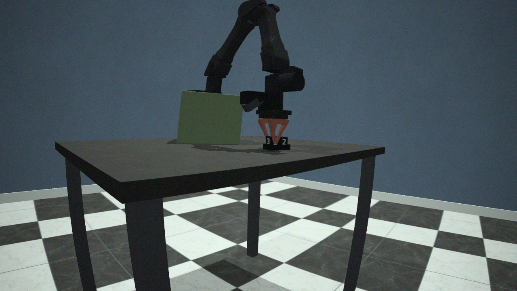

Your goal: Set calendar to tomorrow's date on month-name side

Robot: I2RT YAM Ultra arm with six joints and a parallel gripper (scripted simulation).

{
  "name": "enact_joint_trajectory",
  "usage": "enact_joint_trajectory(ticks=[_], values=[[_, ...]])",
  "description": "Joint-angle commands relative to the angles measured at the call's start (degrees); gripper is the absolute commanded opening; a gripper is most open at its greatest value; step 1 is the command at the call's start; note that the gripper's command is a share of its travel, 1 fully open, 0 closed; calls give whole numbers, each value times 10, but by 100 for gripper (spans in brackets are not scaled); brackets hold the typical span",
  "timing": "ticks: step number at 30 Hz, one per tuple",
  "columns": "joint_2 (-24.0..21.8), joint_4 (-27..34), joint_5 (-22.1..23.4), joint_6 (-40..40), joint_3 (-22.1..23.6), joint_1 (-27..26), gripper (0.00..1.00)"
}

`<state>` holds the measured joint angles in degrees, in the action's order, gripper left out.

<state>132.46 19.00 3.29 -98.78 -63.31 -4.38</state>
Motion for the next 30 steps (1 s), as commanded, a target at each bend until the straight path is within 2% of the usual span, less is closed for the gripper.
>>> enact_joint_trajectory(ticks=[1, 16, 20, 22, 23, 27, 28, 30], values=[[-4, -1, -2, -1, -2, 0, 26], [-4, -1, -2, -1, -2, 0, 26], [-4, -1, -2, -1, -2, 0, 33], [-4, -1, -2, -1, -2, 0, 33], [-4, -1, -2, -1, -2, 0, 37], [-4, -1, -2, -1, -2, 0, 37], [-4, -1, -2, -1, -2, 0, 41], [-4, -1, -2, -1, -2, 0, 41]])
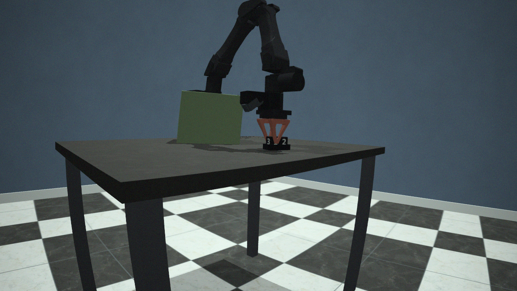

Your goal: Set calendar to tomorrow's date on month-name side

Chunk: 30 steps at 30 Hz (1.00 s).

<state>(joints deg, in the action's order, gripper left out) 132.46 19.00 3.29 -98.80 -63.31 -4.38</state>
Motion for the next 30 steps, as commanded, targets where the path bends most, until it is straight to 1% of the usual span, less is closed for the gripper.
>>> enact_joint_trajectory(ticks=[1, 16, 21, 28, 30], values=[[-4, -1, -2, 0, -2, 0, 45], [-9, 4, -2, 0, -2, 0, 45], [-35, 29, -2, 1, 0, -1, 45], [-98, 95, -2, 5, -4, -5, 45], [-98, 95, -2, 5, -4, -5, 45]])
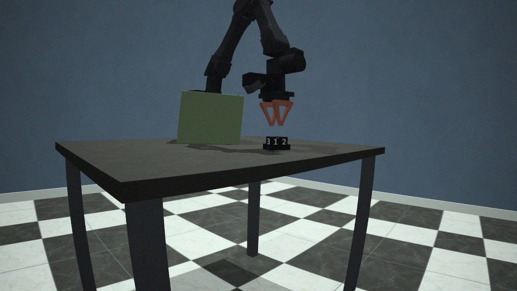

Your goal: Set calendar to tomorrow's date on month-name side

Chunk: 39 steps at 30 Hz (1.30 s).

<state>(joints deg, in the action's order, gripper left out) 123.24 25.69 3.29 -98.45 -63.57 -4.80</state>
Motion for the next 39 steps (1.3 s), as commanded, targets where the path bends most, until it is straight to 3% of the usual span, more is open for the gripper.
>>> enact_joint_trajectory(ticks=[1, 7, 13, 14, 39], values=[[-14, 39, -2, 2, -3, -1, 45], [-53, 88, -2, 4, -14, -3, 45], [-62, 100, -2, 4, -17, -4, 45], [-62, 100, -2, 4, -17, -4, 100], [-64, 104, -2, 5, -18, -4, 100]])
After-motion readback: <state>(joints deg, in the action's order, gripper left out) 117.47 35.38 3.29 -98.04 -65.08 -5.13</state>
